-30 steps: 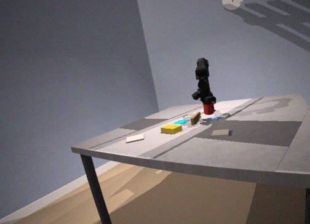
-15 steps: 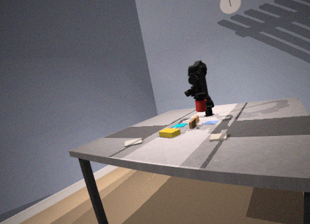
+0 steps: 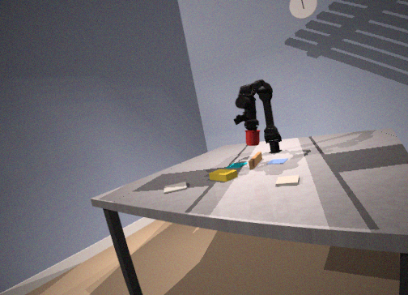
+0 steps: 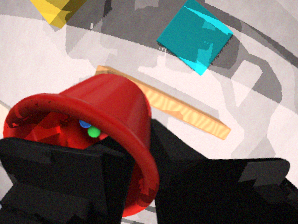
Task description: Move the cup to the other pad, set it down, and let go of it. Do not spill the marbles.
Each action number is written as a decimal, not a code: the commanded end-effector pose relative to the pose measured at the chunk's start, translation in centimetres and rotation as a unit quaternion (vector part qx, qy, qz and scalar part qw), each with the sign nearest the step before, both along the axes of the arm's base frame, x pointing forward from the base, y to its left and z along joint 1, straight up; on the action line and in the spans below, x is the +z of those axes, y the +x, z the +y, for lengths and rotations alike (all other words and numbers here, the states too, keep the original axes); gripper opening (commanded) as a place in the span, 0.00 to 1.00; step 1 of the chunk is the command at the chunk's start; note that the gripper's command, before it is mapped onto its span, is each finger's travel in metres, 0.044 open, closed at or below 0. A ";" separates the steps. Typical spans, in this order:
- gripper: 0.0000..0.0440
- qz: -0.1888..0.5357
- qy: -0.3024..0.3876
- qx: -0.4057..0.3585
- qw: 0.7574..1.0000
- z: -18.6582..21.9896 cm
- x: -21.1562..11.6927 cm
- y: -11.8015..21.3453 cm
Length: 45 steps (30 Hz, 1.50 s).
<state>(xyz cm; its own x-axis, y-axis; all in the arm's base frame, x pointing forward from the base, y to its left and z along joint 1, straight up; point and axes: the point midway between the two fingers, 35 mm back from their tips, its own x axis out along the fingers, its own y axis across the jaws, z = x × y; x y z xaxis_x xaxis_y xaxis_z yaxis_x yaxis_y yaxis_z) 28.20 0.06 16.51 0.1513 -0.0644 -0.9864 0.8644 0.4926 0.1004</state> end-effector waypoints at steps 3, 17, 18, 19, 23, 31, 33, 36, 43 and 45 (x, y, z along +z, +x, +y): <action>0.00 -0.017 -0.006 -0.019 1.000 -1.8 0.2 0.6; 0.00 -0.037 -0.017 -0.072 0.997 -6.6 -1.0 1.4; 0.00 -0.038 -0.018 -0.075 0.996 -6.8 -1.1 1.4; 0.00 -0.038 -0.019 -0.078 0.996 -7.1 -1.3 1.4; 0.00 -0.039 -0.021 -0.090 0.995 -8.2 -2.0 1.4; 0.00 -0.038 -0.024 -0.111 0.993 -9.8 -3.9 1.0; 0.00 -0.038 -0.025 -0.115 0.992 -10.0 -4.4 0.8; 0.00 -0.036 -0.025 -0.120 0.992 -10.4 -5.2 0.5; 0.01 -0.028 -0.024 -0.132 0.991 -10.8 -7.2 -0.3; 0.02 -0.024 -0.024 -0.135 0.990 -10.9 -7.8 -0.7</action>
<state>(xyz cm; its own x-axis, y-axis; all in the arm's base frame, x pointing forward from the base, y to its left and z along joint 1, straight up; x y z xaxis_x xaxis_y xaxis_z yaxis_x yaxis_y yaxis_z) 27.89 -10.66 9.44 0.1825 -0.1534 -0.9712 0.9569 0.2547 0.1396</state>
